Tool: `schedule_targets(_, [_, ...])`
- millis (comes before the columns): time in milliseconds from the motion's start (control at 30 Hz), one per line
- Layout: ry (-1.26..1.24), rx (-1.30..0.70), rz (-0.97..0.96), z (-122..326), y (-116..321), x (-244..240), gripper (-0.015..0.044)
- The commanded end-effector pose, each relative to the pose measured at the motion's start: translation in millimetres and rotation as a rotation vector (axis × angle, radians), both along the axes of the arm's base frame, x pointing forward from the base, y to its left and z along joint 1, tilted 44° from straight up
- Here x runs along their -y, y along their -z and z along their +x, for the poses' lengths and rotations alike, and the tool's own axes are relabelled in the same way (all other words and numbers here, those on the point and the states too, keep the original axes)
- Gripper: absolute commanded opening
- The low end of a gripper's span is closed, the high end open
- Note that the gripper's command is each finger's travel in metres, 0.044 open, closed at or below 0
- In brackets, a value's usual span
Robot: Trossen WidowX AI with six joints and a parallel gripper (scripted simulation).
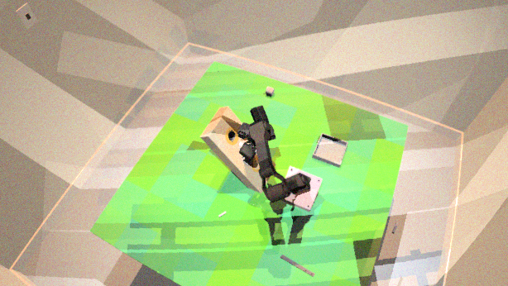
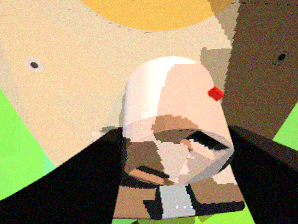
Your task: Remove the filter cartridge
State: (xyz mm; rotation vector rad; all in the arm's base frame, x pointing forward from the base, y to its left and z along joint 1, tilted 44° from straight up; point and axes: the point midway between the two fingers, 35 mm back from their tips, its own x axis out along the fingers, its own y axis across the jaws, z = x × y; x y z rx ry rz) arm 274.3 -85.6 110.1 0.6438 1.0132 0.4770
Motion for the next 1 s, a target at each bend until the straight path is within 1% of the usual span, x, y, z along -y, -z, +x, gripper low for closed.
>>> schedule_targets(0, [0.005, 0.007, -0.011, -3.8, -11.3, 15.3, 0.0000])
schedule_targets(467, [0.003, 0.008, -0.005, -33.2, -52.6, 56.4, 0.0000])
schedule_targets(567, [0.003, 0.008, -0.006, -31.5, -47.2, 61.7, 0.0000])
schedule_targets(967, [0.003, 0.010, -0.011, -21.8, 1.7, 102.6, 0.0000])
